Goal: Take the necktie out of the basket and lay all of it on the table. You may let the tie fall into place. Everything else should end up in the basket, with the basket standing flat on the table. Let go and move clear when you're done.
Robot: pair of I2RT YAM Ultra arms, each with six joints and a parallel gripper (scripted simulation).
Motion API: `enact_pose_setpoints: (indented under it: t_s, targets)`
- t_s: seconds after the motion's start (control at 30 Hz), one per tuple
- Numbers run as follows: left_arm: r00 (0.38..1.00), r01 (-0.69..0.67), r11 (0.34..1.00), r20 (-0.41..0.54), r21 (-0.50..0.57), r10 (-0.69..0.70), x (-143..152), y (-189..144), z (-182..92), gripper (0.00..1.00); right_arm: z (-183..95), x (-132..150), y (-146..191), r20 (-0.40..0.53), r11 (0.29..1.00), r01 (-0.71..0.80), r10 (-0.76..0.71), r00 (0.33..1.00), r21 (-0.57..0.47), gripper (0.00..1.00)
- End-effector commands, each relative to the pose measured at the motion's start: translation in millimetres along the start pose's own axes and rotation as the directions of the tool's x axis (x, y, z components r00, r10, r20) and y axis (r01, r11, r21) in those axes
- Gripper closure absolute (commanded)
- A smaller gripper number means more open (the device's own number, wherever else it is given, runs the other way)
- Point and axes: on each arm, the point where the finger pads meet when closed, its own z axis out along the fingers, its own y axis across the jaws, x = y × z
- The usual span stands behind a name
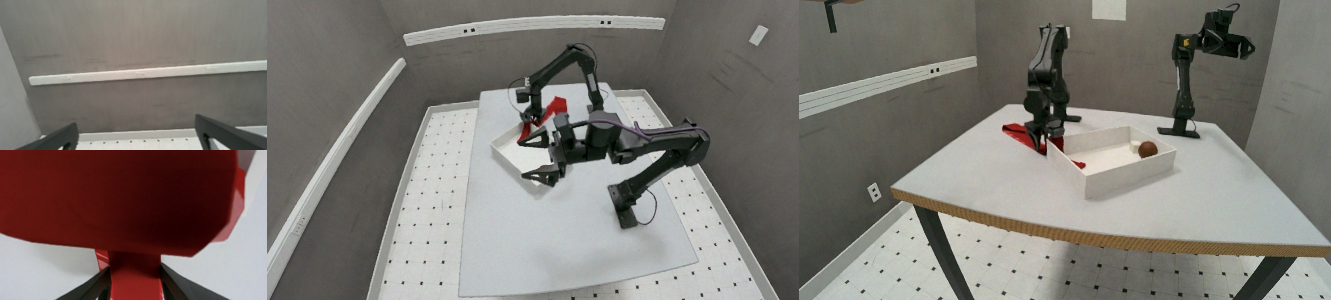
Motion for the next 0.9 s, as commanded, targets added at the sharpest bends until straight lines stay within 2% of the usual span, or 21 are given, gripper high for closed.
enact_pose_setpoints:
  t_s: [0.0, 0.77, 0.87]
  targets:
    - [1.0, 0.0, 1.0, 0.0, 0.0, 0.0, 0.0, 0.0, 0.0, 0.0, 6.9, -1.0, 4.4, -0.004, 1.0, 0.005, -0.005, 1.0, -0.01, 0.59]
    - [1.0, 0.0, 1.0, 0.0, 0.0, 0.0, 0.0, 0.0, 0.0, 0.0, 6.9, -1.0, 4.4, -0.004, 1.0, 0.005, -0.005, 1.0, -0.01, 0.9]
    - [1.0, 0.0, 1.0, 0.0, 0.0, 0.0, 0.0, 0.0, 0.0, 0.0, 6.9, -1.0, 4.4, -0.004, 1.0, 0.005, -0.005, 1.0, -0.01, 0.91]
